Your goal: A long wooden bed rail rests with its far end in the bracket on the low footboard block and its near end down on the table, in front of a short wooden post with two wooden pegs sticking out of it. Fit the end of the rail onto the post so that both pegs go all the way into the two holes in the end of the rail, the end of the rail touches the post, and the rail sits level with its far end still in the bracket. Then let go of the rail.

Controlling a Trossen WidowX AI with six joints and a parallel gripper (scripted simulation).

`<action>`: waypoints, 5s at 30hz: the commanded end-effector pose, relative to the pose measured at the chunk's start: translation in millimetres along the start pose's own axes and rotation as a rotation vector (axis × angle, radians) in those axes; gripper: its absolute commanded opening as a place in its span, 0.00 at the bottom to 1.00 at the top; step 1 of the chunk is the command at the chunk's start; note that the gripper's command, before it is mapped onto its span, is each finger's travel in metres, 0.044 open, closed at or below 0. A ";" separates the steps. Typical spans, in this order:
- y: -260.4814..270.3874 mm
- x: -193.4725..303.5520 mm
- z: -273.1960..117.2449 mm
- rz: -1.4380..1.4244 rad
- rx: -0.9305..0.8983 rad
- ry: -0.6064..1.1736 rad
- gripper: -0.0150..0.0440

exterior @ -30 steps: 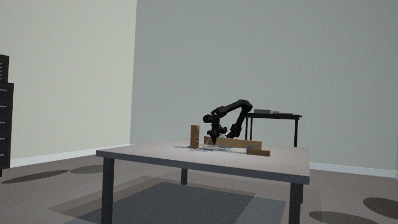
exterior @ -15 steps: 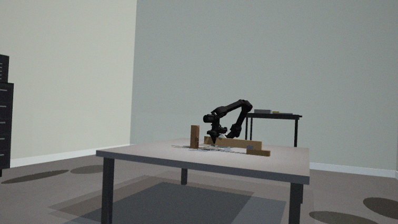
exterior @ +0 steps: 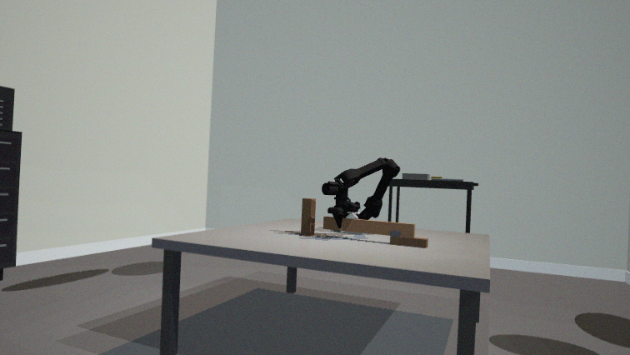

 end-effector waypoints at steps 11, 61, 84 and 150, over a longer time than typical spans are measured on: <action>0.5 -1.1 -3.1 0.001 0.006 0.001 0.25; -2.9 9.7 -2.2 0.001 0.006 0.002 0.25; -3.8 16.5 -4.4 0.001 0.006 0.002 0.25; -6.6 35.4 -3.0 0.001 0.007 0.003 0.25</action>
Point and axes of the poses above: the point midway between the two fingers, 35 mm back from their tips, its own z axis out along the fingers, its own y axis across the jaws, x = y × z, the point moved 5 cm from there along -z, back along the fingers, and after that the axes turned 9 degrees about z, right-handed, at the moved point
